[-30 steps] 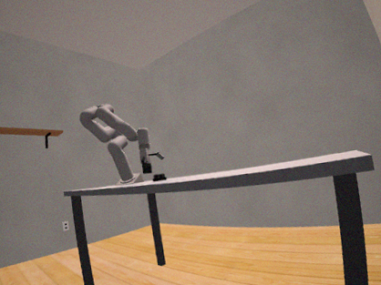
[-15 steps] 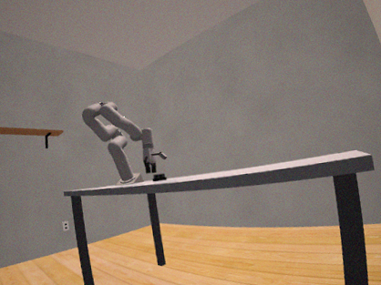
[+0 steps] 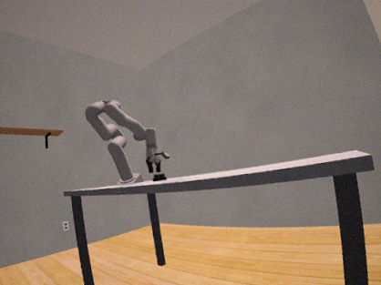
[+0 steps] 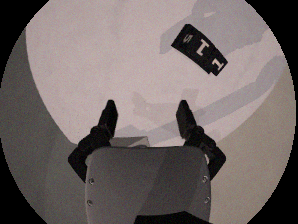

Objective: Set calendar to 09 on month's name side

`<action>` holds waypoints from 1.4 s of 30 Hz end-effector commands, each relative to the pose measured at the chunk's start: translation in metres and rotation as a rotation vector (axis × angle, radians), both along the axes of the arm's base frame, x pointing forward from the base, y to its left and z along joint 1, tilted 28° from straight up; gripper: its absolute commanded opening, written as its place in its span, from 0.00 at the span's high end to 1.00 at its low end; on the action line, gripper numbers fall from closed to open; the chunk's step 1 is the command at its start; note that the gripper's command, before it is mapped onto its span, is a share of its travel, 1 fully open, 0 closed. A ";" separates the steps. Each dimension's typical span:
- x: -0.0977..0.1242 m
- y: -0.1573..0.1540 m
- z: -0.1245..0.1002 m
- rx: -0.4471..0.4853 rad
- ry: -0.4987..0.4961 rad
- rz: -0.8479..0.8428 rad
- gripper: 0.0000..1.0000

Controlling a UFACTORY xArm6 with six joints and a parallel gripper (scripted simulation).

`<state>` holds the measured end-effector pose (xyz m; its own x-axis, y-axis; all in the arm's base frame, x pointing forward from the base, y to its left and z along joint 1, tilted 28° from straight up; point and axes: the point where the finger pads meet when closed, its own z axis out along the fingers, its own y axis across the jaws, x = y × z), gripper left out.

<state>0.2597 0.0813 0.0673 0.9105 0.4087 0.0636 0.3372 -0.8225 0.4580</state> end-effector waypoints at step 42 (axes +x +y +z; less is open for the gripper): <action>0.023 0.035 -0.045 0.067 -0.117 -0.250 0.00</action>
<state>0.2801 0.1165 0.0249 0.9683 0.1628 0.1893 0.0686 -0.9025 0.4251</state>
